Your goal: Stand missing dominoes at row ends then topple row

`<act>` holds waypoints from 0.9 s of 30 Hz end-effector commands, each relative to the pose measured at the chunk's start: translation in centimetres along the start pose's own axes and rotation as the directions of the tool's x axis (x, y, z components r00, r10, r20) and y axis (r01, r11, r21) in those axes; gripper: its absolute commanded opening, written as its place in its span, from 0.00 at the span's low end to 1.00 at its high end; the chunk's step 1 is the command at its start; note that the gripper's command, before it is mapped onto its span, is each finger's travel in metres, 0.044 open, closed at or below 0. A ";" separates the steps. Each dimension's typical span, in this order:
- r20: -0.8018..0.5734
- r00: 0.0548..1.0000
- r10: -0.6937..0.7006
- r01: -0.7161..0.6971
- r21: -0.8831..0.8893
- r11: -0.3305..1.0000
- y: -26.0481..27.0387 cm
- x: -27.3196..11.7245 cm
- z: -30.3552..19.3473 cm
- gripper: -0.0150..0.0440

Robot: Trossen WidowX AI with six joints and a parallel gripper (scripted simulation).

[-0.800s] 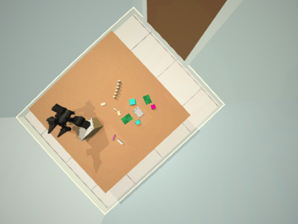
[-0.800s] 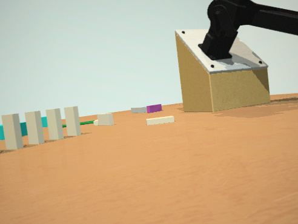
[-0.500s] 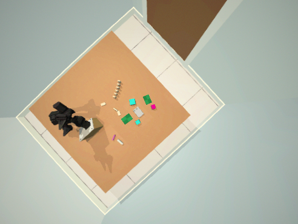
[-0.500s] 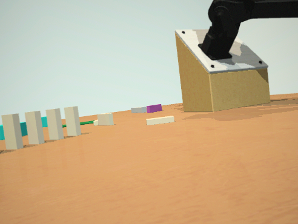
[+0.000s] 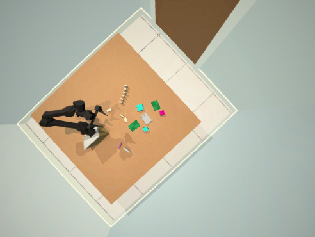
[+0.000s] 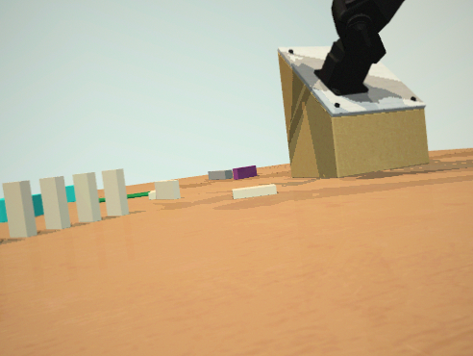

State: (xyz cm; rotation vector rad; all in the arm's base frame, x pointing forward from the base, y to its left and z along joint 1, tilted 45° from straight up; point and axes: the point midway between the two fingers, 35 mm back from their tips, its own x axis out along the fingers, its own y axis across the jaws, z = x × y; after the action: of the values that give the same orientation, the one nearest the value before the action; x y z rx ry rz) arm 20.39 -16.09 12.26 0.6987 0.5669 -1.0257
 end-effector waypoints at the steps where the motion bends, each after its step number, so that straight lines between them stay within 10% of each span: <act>1: -0.258 0.962 0.085 -0.122 -0.131 0.984 3.1 0.7 -4.6 1.00; 7: -0.665 0.733 0.143 -0.376 -0.220 0.900 7.0 -0.7 -12.6 1.00; 16: -0.984 0.144 0.106 -0.652 -0.013 0.758 10.4 -6.8 -21.7 1.00; 27: -0.985 0.135 0.104 -0.654 -0.010 0.757 10.4 -5.9 -24.3 1.00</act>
State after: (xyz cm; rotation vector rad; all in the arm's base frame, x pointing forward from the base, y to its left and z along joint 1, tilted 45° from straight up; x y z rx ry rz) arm 25.14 7.91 4.41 0.9425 1.5550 0.2745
